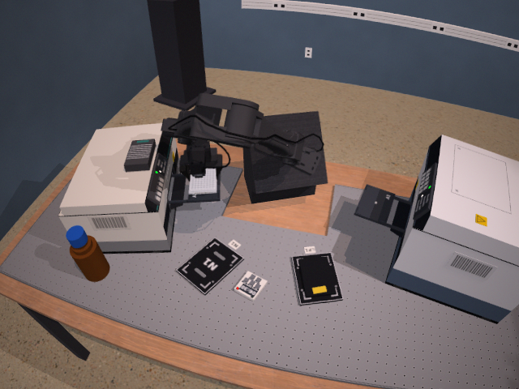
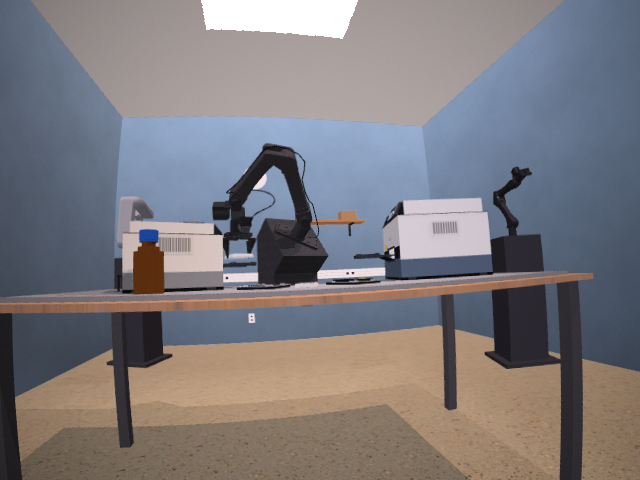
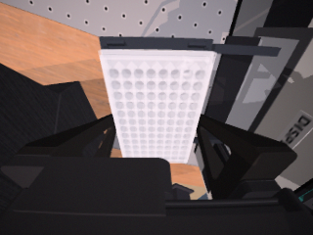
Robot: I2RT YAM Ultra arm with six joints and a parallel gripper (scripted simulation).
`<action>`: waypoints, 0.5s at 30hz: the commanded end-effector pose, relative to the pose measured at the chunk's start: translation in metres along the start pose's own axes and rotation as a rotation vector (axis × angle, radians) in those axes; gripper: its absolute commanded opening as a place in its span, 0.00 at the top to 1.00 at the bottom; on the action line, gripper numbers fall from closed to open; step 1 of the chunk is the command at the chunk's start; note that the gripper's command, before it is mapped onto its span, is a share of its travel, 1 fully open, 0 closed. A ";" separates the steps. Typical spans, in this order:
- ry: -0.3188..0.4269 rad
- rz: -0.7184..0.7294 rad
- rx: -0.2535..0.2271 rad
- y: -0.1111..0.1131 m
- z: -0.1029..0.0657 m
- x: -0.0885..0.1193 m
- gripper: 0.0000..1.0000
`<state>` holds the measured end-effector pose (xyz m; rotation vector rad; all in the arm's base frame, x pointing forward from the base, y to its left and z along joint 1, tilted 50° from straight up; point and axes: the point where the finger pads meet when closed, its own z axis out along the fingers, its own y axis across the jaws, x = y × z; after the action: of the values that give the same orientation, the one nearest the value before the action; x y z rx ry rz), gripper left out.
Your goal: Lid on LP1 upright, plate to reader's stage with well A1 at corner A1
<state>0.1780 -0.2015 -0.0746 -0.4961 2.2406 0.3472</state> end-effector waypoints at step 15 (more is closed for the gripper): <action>0.009 -0.013 0.039 -0.010 -0.019 0.000 0.14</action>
<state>0.1742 -0.1994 -0.0731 -0.4894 2.2398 0.3627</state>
